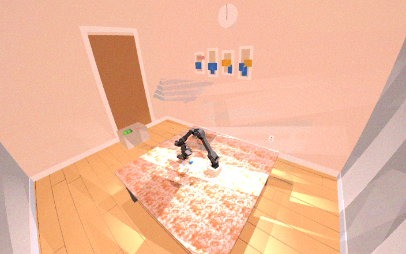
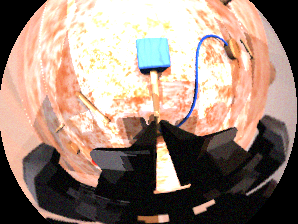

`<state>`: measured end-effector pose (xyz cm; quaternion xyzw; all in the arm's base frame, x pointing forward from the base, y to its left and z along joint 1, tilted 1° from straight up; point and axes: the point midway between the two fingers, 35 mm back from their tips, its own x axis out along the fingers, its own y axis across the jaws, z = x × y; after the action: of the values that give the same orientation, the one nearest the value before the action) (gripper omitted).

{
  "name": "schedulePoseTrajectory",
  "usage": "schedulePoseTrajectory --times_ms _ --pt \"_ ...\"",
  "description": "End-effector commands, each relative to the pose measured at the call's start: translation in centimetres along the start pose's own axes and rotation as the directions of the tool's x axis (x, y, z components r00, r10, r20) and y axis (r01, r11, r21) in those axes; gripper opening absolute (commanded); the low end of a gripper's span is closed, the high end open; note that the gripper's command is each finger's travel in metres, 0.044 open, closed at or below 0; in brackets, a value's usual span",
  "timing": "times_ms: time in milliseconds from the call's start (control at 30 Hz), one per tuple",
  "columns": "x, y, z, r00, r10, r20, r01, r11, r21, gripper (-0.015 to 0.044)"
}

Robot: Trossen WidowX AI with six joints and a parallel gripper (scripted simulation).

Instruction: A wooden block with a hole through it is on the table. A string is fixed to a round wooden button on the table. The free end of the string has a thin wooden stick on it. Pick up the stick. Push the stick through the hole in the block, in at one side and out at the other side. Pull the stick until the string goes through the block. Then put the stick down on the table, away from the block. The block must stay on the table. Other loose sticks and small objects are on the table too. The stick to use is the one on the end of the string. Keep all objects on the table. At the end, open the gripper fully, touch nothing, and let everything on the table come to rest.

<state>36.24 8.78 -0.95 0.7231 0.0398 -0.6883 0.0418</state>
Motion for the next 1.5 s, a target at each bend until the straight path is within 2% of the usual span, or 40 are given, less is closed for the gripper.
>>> schedulePoseTrajectory --times_ms 0,1467 --pt "-0.3 0.0 -0.1 1.000 0.002 -0.010 -0.002 1.000 0.004 0.0000" --pt "-0.2 0.0 5.6 1.000 0.002 -0.006 -0.002 1.000 0.004 0.0000"
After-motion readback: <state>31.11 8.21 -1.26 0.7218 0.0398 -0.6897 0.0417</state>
